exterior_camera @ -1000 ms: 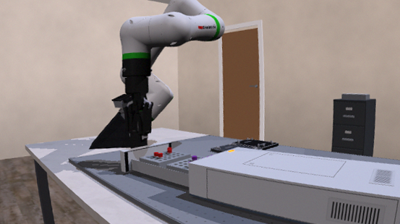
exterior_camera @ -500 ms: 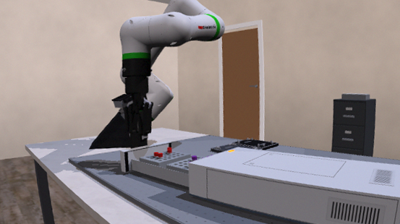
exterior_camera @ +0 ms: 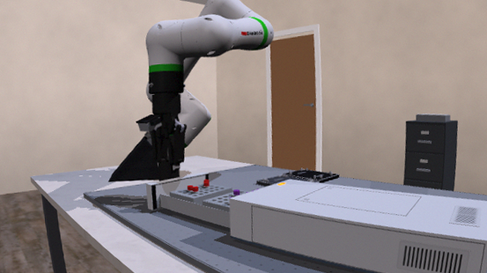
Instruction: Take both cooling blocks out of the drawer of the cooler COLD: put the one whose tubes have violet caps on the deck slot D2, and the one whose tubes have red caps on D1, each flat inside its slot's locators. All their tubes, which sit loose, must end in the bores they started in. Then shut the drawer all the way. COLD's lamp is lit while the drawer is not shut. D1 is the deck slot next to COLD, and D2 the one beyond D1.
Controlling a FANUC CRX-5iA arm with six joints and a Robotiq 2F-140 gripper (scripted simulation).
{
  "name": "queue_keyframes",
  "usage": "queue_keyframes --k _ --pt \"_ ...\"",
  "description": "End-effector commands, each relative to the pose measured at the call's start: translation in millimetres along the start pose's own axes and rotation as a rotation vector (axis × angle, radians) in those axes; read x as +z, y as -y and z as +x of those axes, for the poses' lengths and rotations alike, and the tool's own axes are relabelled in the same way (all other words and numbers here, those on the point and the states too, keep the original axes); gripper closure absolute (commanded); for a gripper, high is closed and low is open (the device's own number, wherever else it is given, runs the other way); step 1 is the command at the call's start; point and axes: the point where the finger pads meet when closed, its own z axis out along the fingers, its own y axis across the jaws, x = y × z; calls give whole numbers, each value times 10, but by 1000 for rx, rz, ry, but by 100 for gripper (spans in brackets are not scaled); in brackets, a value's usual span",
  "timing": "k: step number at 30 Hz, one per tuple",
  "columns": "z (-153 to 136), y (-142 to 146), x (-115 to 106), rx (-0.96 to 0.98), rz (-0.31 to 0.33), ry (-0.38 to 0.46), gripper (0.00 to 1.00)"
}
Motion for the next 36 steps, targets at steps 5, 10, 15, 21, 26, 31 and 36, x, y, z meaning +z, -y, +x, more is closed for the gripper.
queue_keyframes --k 5,10,15,21,26,31,36 --pt "5 -1 -8 0 0 -1 66" --pt "4 -2 -47 0 0 -1 66" --pt "4 -1 -114 0 0 -1 66" --pt "4 0 -194 0 0 -1 66" --pt "4 1 -247 0 0 -1 66" --pt "4 1 -300 0 0 -1 66" --pt "4 2 -367 0 0 -1 66"
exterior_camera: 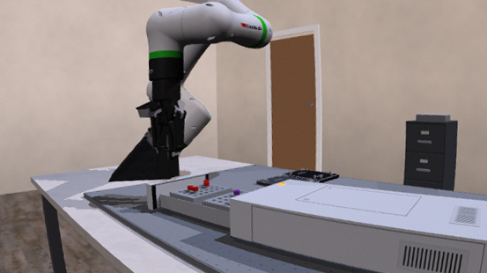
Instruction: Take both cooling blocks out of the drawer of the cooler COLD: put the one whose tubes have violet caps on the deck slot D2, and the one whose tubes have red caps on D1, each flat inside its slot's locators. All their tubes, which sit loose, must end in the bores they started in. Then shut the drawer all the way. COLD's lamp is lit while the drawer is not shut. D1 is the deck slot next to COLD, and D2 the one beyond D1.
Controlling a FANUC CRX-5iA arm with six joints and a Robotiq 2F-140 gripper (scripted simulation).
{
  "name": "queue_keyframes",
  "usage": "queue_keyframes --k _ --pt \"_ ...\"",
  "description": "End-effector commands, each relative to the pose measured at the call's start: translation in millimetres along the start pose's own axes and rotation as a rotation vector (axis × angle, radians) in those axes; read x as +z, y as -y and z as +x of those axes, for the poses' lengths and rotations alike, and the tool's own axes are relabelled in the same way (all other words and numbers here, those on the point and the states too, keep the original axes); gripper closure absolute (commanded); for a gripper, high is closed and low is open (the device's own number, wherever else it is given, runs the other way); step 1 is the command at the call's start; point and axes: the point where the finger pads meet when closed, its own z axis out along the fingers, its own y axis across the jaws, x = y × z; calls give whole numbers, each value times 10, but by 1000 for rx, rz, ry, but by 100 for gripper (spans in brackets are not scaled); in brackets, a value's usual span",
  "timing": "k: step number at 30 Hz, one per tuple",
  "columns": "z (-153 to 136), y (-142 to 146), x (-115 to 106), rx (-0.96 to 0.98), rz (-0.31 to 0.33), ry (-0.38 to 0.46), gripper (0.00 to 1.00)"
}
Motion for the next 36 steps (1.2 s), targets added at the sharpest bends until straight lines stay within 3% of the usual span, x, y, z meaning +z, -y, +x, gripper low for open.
queue_keyframes --k 1,36 --pt "4 1 -37 0 0 -1 66" --pt "4 6 -450 0 0 -1 66"
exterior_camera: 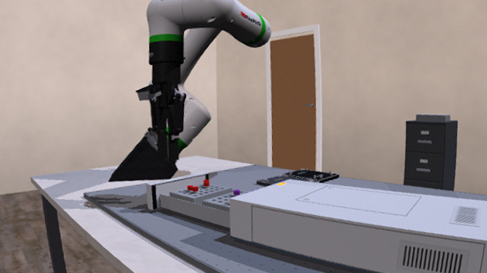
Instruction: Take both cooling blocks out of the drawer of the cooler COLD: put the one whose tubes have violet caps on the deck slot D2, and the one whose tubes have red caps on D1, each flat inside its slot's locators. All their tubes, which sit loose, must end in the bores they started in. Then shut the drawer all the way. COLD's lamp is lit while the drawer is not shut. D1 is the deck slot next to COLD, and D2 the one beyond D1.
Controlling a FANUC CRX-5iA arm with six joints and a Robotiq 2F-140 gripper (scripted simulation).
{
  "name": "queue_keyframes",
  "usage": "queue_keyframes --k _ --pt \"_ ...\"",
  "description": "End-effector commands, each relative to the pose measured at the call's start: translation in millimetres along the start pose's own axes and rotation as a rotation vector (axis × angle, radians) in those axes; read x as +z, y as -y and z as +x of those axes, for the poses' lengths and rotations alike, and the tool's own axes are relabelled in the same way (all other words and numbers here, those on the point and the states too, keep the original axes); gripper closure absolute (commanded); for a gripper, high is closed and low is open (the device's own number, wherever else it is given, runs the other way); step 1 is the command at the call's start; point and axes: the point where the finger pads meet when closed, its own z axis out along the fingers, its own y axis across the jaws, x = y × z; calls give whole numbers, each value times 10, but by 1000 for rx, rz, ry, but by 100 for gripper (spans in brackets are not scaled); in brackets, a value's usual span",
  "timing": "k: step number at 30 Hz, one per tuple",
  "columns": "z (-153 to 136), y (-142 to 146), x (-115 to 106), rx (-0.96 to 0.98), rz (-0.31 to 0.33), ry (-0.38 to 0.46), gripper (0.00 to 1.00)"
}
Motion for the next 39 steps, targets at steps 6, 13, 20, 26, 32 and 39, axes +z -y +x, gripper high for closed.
queue_keyframes --k 6,13,20,26,32,39 --pt "4 1 -77 0 0 -1 66" --pt "4 2 -171 0 0 -1 66" --pt "4 3 -264 0 0 -1 66" --pt "3 4 -317 0 0 -1 66" --pt "4 180 -334 0 0 -1 34" --pt "4 446 -328 0 0 -1 34"
